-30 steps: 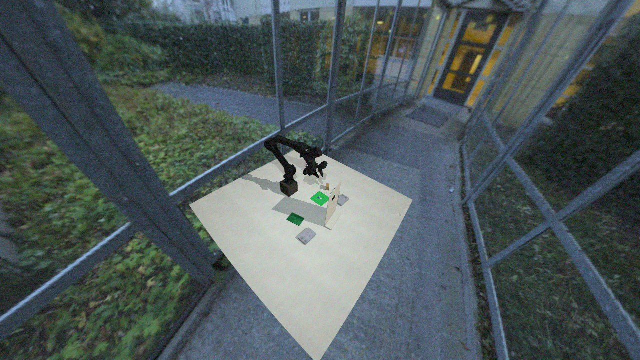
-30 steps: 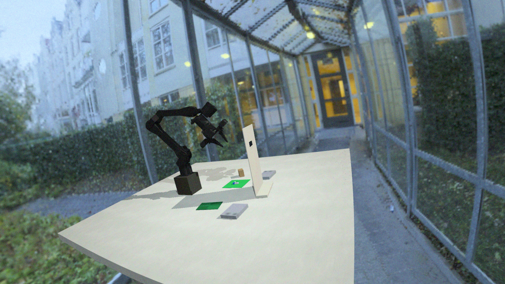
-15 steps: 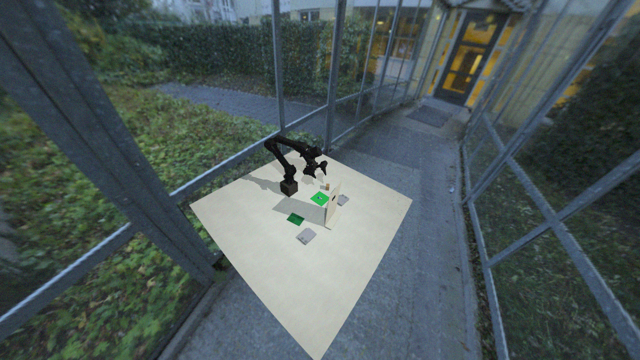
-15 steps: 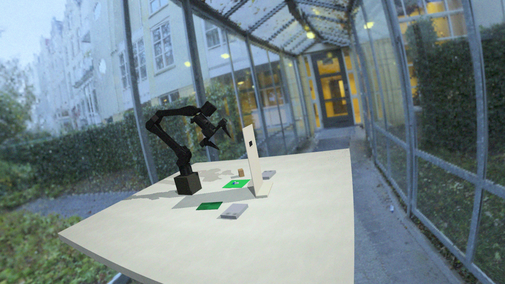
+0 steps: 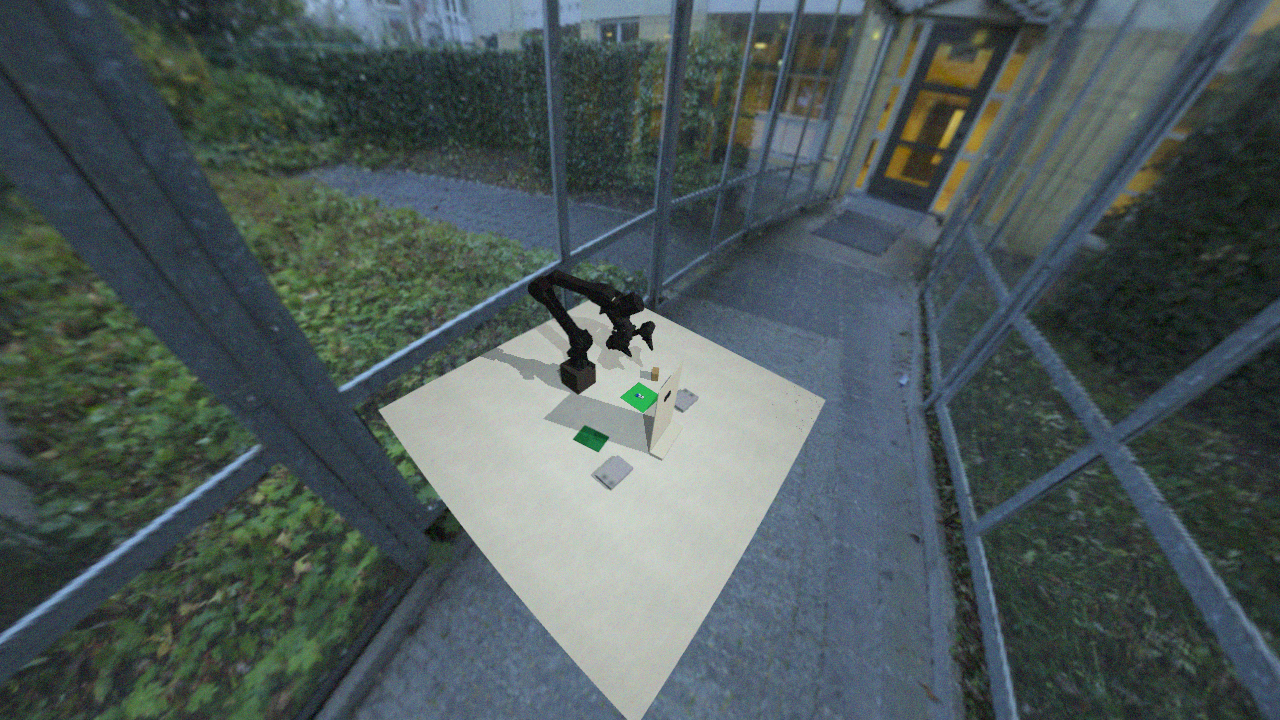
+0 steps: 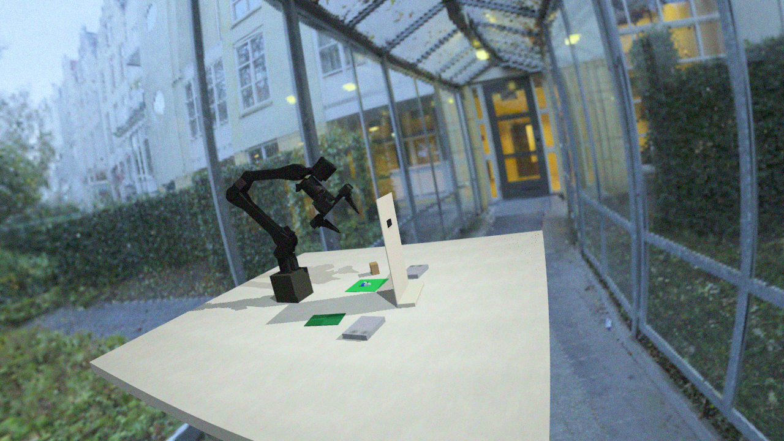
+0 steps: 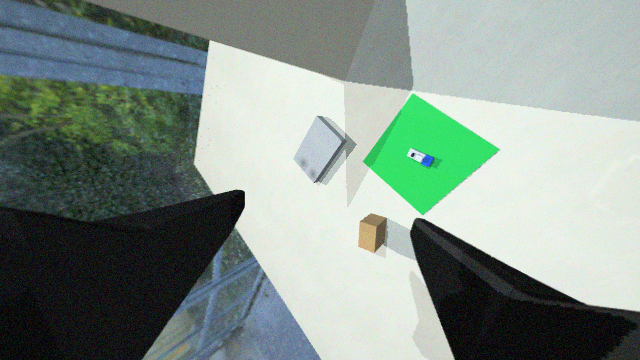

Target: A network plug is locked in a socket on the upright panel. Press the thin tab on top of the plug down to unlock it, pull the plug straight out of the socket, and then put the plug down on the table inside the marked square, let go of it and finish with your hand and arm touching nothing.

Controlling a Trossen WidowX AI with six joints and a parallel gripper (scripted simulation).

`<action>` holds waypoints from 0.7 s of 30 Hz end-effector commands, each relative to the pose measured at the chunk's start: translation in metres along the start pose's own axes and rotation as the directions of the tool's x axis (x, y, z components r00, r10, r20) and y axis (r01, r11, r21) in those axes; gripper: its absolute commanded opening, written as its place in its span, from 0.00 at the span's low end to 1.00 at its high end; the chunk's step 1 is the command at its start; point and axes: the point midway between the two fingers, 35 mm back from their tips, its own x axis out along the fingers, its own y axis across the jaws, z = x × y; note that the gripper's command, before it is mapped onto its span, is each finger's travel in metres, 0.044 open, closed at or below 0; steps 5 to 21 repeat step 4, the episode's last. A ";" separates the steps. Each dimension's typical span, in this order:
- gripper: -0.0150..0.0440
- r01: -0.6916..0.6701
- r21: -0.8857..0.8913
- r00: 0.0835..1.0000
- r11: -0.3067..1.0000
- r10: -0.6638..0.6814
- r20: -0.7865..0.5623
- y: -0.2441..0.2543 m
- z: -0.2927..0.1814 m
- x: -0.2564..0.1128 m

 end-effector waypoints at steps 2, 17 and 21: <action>1.00 -0.001 -0.005 1.000 1.000 0.001 -0.003 0.000 0.000 0.000; 1.00 -0.001 -0.005 1.000 1.000 0.001 -0.003 0.000 0.000 0.000; 1.00 -0.001 -0.005 1.000 1.000 0.001 -0.003 0.000 0.000 0.000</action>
